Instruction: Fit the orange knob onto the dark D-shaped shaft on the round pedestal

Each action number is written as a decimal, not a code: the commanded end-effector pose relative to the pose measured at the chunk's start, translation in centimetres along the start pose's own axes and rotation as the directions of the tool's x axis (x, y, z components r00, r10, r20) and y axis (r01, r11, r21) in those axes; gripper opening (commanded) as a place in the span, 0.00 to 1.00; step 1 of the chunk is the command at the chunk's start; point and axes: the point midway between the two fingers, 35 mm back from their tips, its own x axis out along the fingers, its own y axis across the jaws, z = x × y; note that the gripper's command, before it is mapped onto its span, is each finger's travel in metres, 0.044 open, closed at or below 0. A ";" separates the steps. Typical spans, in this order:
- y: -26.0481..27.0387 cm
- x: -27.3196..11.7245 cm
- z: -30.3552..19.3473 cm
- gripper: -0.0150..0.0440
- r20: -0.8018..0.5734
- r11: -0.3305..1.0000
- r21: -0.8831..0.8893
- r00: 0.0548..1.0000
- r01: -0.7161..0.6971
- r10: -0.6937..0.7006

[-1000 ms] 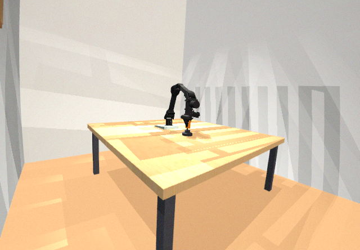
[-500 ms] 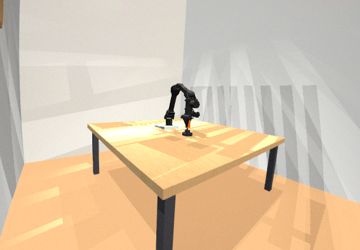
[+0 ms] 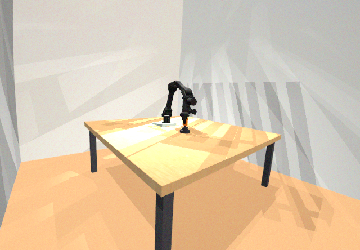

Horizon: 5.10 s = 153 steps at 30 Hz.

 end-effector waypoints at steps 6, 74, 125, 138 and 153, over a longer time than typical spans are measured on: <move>-0.2 0.0 0.1 0.25 0.000 1.000 -0.007 1.000 0.006 -0.006; -0.6 -0.6 0.4 0.25 0.000 0.915 -0.403 1.000 0.005 -0.006; -0.6 -0.3 0.4 0.25 0.000 0.805 -0.593 1.000 0.005 -0.006; -0.3 0.0 0.2 0.25 -0.001 0.805 -0.593 1.000 0.004 -0.006; -0.3 -0.1 0.2 0.25 0.000 0.805 -0.593 1.000 0.004 -0.006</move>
